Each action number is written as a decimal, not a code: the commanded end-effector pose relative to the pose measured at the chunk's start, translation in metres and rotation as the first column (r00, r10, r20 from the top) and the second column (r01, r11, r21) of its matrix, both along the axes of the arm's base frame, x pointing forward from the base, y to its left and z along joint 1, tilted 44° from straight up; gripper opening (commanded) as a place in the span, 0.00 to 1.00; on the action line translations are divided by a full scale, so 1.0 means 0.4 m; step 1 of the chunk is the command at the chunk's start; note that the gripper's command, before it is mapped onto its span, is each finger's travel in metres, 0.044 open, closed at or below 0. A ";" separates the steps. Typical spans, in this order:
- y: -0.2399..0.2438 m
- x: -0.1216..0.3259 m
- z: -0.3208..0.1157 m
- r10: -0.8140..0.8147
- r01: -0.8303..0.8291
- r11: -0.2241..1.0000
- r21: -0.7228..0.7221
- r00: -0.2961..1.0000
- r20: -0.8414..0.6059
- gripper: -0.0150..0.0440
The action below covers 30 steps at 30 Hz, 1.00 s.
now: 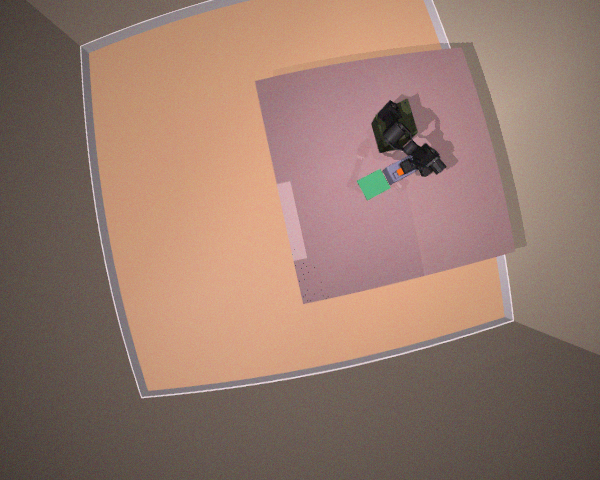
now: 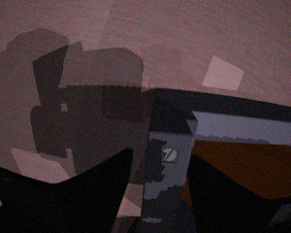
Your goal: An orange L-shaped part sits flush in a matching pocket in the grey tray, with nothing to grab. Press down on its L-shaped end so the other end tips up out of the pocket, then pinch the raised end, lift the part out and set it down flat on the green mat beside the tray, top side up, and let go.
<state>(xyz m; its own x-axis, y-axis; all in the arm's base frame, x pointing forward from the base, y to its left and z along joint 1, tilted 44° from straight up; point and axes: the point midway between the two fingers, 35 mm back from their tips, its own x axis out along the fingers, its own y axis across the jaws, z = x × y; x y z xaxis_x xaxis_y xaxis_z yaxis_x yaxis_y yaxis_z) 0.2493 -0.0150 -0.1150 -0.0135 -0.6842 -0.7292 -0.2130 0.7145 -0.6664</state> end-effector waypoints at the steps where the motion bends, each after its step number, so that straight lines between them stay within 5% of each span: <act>1: -0.009 -0.004 -0.001 0.004 -0.004 1.000 -0.011 1.000 -0.004 0.56; 30: 0.042 -0.008 0.009 0.004 -0.004 1.000 -0.008 1.000 -0.003 0.56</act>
<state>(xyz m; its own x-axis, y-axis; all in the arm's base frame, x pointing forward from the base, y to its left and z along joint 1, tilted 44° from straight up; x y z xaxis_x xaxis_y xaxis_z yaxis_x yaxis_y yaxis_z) 0.2431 -0.0039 -0.1136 -0.0178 -0.6938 -0.7199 -0.2249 0.7043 -0.6733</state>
